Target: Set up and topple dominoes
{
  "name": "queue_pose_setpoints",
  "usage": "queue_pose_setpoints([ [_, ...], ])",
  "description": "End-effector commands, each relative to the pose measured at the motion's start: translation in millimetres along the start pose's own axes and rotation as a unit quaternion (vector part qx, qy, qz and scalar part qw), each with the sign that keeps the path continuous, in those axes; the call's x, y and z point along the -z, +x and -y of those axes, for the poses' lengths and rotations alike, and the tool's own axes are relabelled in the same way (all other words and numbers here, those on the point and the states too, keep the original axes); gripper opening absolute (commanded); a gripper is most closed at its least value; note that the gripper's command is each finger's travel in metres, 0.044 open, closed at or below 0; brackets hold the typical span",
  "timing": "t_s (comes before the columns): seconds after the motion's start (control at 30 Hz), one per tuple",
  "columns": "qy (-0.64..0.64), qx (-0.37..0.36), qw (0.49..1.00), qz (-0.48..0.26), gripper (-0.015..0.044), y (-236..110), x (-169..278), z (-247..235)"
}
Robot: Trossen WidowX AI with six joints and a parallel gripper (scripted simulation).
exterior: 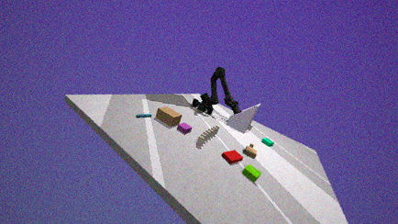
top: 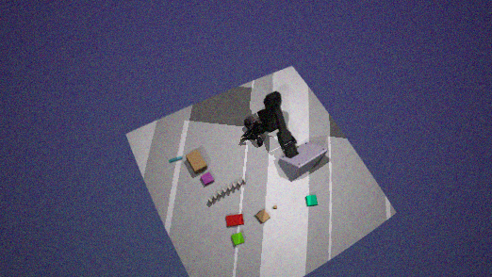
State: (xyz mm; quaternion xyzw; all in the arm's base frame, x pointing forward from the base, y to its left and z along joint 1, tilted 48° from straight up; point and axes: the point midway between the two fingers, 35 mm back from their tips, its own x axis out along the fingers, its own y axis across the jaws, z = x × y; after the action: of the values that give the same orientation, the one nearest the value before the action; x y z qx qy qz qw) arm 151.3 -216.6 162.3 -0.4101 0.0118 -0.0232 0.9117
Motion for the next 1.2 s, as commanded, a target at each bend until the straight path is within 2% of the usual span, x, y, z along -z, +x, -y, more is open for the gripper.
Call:
queue_pose_setpoints([
  [0.0, 0.002, 0.001, 1.000, -0.001, 0.0024, 0, 1, -1],
  [0.23, 0.002, 0.001, 1.000, -0.001, 0.0024, 0, 1, -1],
  [0.77, 0.002, 0.001, 1.000, -0.001, 0.0440, 0, 0, 0],
  [1.03, 0.000, 0.000, 1.000, 0.001, 0.0440, -2, -46, 1],
  [1.17, 0.009, -0.002, 1.000, 0.002, 0.0440, 1, -50, 1],
])
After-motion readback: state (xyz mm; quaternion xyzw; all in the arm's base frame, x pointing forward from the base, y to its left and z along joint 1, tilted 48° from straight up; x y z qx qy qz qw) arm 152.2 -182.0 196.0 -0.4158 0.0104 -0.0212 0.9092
